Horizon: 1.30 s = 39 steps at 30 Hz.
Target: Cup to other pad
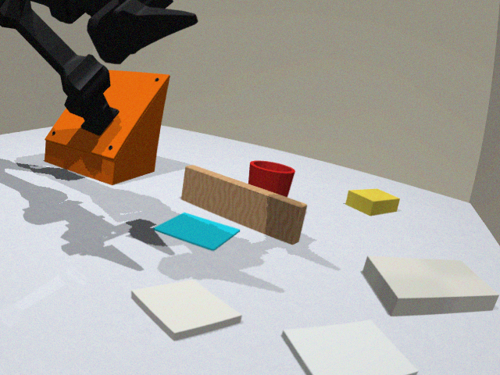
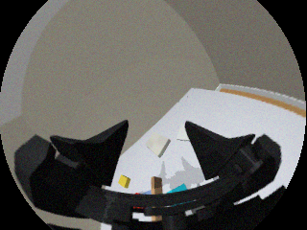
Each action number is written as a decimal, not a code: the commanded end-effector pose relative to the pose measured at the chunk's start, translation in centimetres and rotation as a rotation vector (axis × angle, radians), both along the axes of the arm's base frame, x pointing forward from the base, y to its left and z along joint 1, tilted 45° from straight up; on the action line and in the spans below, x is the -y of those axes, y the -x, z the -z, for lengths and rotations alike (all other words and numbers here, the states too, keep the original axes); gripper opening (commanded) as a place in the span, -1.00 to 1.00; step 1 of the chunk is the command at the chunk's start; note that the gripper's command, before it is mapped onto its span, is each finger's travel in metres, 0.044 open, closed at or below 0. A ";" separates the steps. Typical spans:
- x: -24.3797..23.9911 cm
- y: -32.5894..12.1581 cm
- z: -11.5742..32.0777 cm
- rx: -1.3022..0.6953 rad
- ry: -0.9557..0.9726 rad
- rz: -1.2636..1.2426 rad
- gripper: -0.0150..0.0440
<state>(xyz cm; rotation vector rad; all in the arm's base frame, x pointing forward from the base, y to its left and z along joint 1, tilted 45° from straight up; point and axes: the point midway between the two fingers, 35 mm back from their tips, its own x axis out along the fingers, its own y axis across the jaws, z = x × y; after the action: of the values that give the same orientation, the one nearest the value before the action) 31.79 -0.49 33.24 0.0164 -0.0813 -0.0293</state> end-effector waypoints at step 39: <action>-11.1 2.2 34.2 -0.705 -0.636 1.287 0.01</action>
<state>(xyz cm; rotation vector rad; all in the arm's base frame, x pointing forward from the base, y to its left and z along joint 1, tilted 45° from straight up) 30.68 10.35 0.10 0.6391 0.7363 -1.2613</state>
